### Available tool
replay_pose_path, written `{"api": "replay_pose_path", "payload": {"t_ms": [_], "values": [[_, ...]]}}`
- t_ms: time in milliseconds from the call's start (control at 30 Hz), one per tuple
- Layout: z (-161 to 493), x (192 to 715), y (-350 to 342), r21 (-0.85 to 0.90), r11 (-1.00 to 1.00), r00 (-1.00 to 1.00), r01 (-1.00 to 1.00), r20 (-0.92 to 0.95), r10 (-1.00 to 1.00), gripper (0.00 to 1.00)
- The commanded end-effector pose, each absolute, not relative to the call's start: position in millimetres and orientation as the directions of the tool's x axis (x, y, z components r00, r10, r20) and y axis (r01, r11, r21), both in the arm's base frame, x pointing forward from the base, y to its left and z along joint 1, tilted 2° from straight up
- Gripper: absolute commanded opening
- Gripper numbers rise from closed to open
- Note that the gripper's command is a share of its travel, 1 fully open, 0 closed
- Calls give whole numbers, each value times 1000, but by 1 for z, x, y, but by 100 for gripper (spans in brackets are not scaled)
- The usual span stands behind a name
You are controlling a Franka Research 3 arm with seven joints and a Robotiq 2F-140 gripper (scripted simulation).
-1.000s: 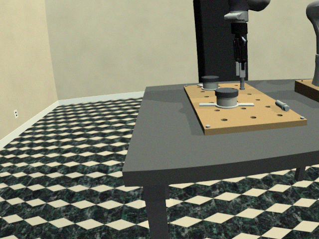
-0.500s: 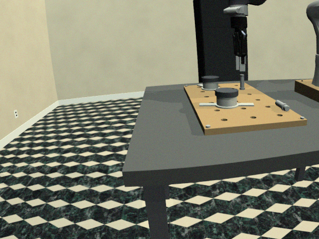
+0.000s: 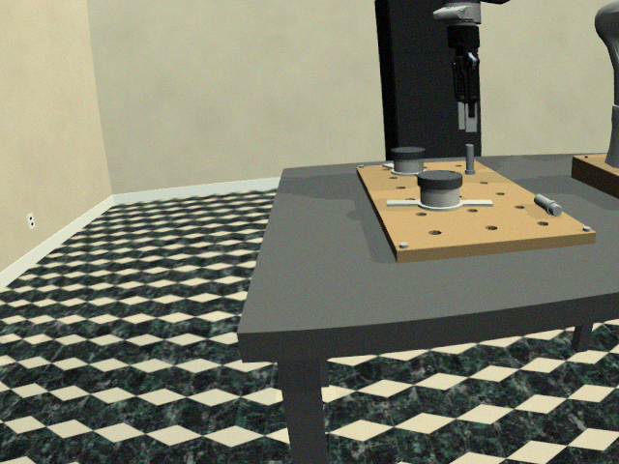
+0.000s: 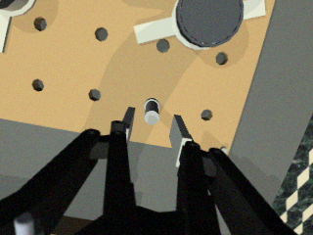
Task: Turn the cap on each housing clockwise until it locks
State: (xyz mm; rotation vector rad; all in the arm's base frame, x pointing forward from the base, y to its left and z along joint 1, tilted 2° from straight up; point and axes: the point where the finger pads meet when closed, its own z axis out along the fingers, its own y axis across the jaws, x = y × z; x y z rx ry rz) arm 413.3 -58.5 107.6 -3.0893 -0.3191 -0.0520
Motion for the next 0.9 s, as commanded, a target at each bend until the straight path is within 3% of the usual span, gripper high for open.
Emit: {"api": "replay_pose_path", "payload": {"t_ms": [0,467,600,867], "values": [[110,412,-59,-31,-980,980,198,30,197,36],[113,412,-44,-37,-991,991,130,31,129,36],[120,410,8,-59,-992,993,-111,27,-113,36],[128,361,150,-112,-976,982,-186,16,-189,36]]}}
